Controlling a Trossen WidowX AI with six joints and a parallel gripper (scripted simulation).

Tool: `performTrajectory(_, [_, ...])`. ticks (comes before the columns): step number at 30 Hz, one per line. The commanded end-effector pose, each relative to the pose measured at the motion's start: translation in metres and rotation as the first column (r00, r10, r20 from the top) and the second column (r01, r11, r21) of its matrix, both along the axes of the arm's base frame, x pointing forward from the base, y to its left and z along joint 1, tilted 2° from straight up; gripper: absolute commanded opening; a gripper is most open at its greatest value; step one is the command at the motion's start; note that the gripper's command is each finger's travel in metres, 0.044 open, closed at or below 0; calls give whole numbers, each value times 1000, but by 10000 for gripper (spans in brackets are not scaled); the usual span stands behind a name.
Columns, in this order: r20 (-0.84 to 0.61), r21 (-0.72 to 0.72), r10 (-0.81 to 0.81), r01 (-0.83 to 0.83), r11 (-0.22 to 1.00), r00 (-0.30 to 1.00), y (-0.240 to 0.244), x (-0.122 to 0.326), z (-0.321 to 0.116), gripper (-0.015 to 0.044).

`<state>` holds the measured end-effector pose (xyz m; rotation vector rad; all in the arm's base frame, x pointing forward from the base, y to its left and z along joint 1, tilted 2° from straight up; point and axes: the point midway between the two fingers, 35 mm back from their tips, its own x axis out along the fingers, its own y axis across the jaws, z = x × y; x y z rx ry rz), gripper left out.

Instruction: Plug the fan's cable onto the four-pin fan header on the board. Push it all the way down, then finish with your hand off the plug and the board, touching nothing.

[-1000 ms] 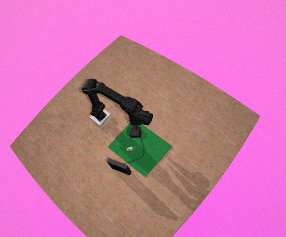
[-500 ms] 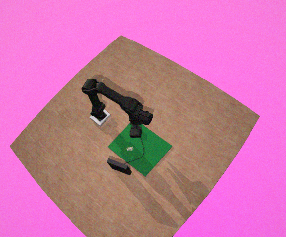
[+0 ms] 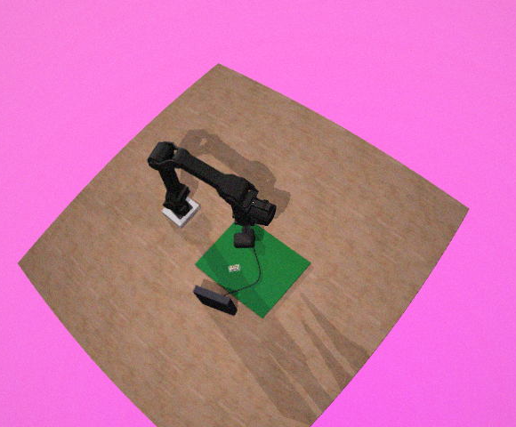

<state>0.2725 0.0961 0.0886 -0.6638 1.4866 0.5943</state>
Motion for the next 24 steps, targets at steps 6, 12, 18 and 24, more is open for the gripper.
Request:
performTrajectory(6, [1,-2,-1,1,1000,1000,0,0,0,440])
performTrajectory(12, [1,-2,-1,1,1000,1000,0,0,0,440])
performTrajectory(18, [1,-2,-1,1,1000,1000,0,0,0,440])
performTrajectory(24, [-101,-87,-62,54,995,993,10,-8,3,335])
